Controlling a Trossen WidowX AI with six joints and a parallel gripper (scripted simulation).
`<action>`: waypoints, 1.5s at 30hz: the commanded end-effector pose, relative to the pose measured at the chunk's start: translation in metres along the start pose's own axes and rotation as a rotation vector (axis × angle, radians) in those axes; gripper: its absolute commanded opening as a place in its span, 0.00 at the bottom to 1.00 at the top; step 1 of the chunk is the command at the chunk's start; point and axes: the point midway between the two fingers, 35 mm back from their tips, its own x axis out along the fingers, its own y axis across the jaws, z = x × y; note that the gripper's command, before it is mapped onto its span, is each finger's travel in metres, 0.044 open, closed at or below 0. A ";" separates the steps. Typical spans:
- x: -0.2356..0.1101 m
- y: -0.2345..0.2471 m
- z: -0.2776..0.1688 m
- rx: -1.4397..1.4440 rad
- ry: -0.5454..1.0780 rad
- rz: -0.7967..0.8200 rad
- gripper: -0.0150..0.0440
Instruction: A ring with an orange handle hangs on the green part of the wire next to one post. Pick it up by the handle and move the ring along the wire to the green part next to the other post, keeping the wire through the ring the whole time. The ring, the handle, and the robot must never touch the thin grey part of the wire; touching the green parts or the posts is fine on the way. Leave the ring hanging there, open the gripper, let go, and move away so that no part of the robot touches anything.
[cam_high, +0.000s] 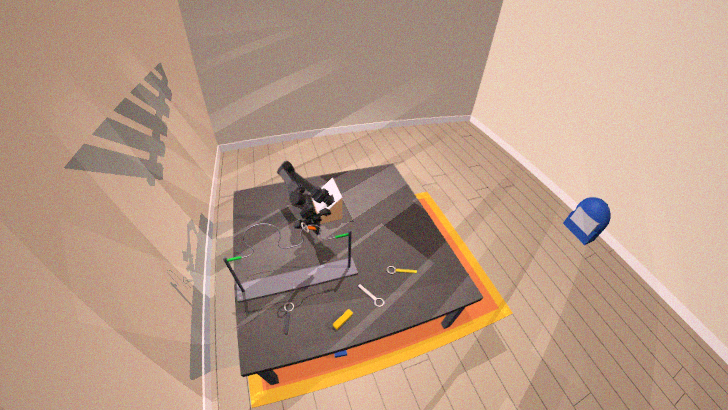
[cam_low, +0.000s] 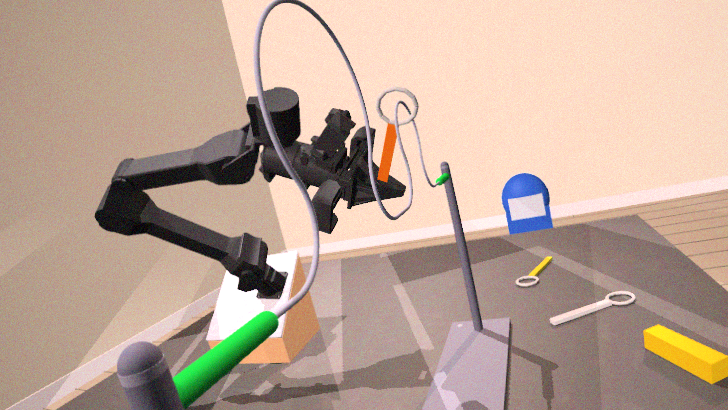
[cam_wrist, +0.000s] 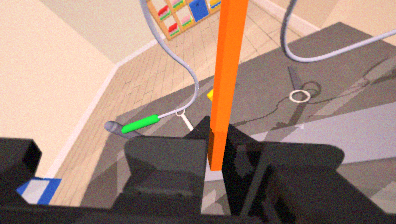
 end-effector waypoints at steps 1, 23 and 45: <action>0.000 -0.004 0.000 -0.071 -0.011 -0.038 0.00; 0.000 -0.033 0.008 -0.495 -0.065 -0.273 0.00; -0.008 -0.055 0.027 -0.918 -0.120 -0.506 0.00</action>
